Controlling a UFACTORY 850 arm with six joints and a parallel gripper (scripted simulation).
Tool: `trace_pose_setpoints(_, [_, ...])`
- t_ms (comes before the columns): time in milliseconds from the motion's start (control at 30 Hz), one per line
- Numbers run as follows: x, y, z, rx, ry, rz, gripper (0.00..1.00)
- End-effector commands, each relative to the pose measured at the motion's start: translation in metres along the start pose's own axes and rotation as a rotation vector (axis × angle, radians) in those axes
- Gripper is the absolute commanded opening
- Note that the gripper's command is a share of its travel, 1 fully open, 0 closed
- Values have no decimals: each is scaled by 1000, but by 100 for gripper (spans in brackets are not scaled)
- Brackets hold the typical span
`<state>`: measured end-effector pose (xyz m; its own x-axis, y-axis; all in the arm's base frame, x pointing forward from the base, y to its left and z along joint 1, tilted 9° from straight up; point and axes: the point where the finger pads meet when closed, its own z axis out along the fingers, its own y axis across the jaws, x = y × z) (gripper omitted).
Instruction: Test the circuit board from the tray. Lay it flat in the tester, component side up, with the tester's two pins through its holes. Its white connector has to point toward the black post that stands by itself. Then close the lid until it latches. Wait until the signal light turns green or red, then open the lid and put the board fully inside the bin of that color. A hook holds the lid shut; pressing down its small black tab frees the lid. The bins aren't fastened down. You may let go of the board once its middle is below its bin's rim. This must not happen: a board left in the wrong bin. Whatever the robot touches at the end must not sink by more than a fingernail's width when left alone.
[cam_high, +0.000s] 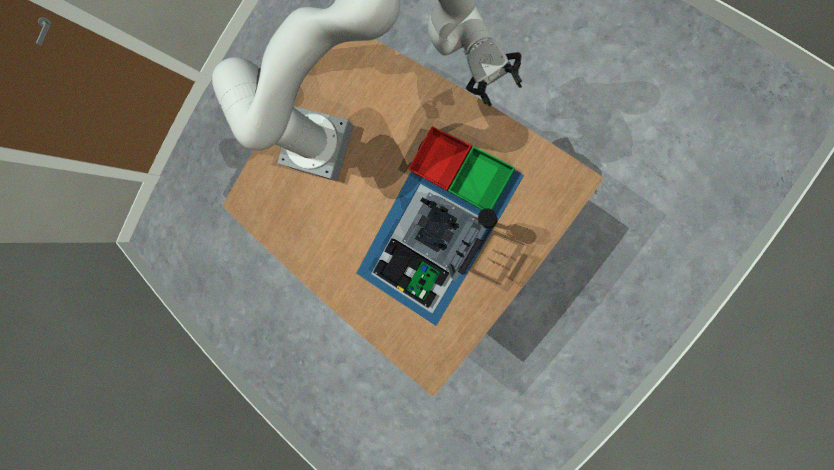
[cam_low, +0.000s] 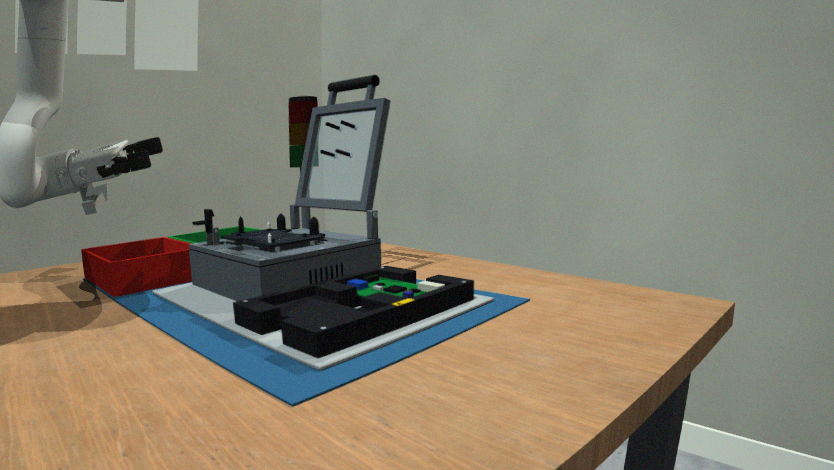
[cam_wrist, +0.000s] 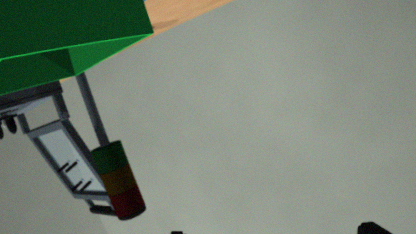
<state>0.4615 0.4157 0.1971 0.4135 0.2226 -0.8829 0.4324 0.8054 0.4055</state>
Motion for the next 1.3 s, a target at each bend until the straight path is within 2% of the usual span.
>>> trace_pose_setpoints(0, [-1,1,0,0,0,2,100])
trace_pose_setpoints(700, [-7,3,1,0,0,2,100])
trace_pose_setpoints(1033, [-73,23,11,0,0,2,100])
trace_pose_setpoints(1100, [-73,23,11,0,0,2,100])
trace_pose_setpoints(1267, [-113,36,17,0,0,2,100])
